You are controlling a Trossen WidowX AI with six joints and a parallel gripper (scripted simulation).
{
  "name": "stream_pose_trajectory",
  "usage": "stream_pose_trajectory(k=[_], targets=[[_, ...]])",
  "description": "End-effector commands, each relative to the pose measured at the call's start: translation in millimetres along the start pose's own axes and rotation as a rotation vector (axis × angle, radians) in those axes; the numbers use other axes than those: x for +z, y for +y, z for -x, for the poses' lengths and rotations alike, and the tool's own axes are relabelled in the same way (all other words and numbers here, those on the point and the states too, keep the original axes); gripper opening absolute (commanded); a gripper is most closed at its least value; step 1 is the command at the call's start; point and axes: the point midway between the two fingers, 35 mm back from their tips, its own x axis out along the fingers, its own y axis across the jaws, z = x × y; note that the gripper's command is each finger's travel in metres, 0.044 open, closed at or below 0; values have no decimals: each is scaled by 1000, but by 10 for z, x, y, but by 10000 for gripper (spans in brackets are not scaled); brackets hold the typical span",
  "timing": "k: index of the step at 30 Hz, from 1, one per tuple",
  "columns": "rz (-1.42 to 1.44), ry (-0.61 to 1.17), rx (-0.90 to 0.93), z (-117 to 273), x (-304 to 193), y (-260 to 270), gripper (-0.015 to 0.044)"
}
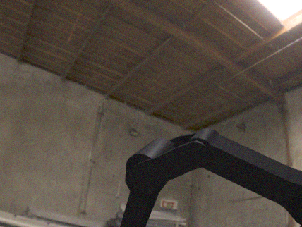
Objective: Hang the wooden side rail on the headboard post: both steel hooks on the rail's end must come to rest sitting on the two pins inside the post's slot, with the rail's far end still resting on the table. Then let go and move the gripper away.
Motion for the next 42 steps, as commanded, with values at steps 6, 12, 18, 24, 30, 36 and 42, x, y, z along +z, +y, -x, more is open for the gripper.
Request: stream_pose_trajectory(k=[6,12,18,24,30,36,42], targets=[[-2,-2,9,58,-10,12,0],[-2,-2,9,68,-10,12,0],[-2,-2,9,78,-10,12,0],[-2,-2,9,88,-10,12,0],[-2,-2,9,98,-10,12,0],[-2,-2,9,108,-10,12,0],[-2,-2,9,118,-10,12,0]])
